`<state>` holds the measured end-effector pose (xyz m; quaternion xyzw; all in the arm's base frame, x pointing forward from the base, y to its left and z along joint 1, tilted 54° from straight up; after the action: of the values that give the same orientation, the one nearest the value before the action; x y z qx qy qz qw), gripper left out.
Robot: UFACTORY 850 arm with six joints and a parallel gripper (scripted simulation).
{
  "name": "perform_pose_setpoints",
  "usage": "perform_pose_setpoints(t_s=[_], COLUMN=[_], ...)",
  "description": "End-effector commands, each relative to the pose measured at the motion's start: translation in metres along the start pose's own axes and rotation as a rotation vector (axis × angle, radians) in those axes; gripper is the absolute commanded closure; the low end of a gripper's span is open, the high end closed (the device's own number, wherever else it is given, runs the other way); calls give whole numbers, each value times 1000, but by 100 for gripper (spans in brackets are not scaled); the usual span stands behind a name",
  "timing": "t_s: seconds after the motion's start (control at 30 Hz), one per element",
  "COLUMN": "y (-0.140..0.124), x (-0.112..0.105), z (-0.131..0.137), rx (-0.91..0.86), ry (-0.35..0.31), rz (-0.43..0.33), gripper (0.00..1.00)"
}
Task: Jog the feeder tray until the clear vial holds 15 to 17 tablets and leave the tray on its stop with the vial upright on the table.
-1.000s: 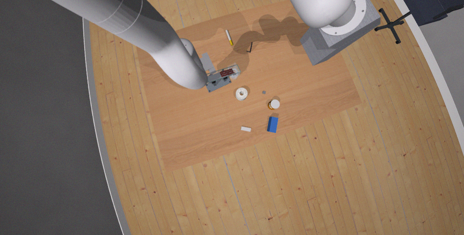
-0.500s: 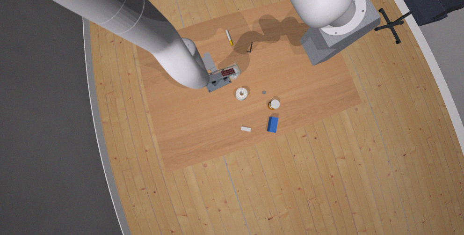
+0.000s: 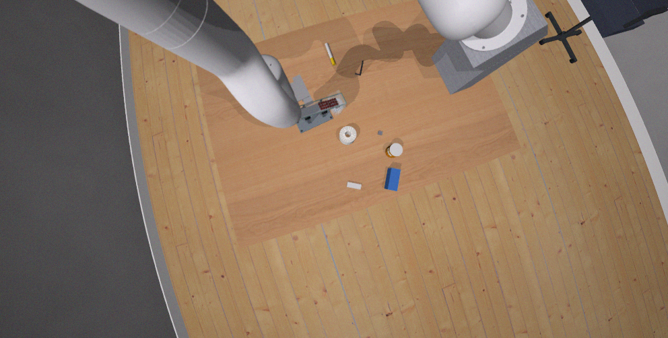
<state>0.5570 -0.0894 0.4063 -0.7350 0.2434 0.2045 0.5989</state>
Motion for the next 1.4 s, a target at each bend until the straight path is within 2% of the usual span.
perform_pose_setpoints(t_s=[0.0, 0.07, 0.7, 1.37], y=[-23, -30, -30, -23], x=[-8, -10, -10, -8], z=[-5, -6, -6, -4], rx=[0, 0, 0, 0], ry=[0, 0, 0, 0], rz=[-1, -1, -1, -1], gripper=[100, 100, 100, 100])
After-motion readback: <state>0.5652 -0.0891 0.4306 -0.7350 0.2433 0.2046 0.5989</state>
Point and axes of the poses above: the point where the finger pads meet when closed, its own x axis out along the fingers, its own z axis across the jaws, y = z × x, the point moved 1 cm from there along -x, back along the fingers, and after that the axes turned 11 degrees about -x, right-handed, at the moved point
